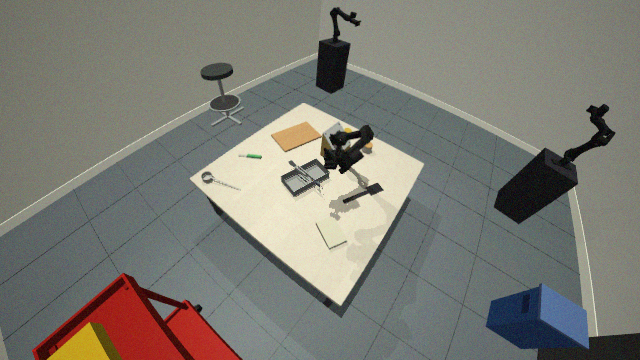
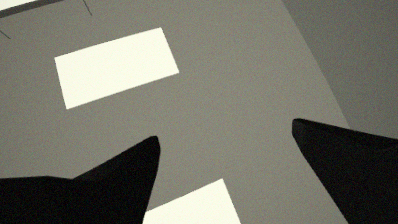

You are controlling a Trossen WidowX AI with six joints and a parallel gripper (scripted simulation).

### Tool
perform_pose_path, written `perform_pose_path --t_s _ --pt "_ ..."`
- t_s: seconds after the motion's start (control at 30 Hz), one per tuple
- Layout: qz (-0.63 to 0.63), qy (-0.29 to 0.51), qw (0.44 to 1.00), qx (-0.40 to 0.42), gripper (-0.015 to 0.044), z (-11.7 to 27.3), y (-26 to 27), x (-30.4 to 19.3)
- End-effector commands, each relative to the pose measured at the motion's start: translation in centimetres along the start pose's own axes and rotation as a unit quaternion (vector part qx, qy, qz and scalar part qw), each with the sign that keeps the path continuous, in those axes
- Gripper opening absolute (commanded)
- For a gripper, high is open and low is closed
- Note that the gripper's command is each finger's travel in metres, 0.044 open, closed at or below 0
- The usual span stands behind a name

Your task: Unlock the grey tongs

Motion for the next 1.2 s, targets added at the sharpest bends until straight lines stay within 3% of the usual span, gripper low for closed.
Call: perform_pose_path --t_s 0.0,0.13,0.23,0.37,0.5,0.87,1.17 --pt "0.012 0.002 1.0 -0.003 0.0426 0.0 -0.1 0.1" --pt "0.162 0.028 0.986 -0.033 0.044 -0.5 -1.7 1.0" --pt "0.336 0.053 0.938 -0.06 0.044 -1.0 -3.5 2.0" --pt "0.539 0.108 0.829 -0.107 0.044 -1.4 -6.0 4.2" --pt "0.719 0.179 0.654 -0.154 0.044 -1.5 -8.5 7.5" --pt "0.853 0.286 0.384 -0.205 0.044 -1.0 -11.1 12.6" --pt "0.879 0.394 0.133 -0.232 0.044 0.0 -12.2 17.7"
Point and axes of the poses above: the point midway between the two fingers, 35 mm back from their tips, its own z axis back along the fingers, its own y axis across the jaws, x = y × z, the point moved 6 cm from there along z, back along the fingers, and after that the axes turned 13 degrees about z, right-handed, at the moved point
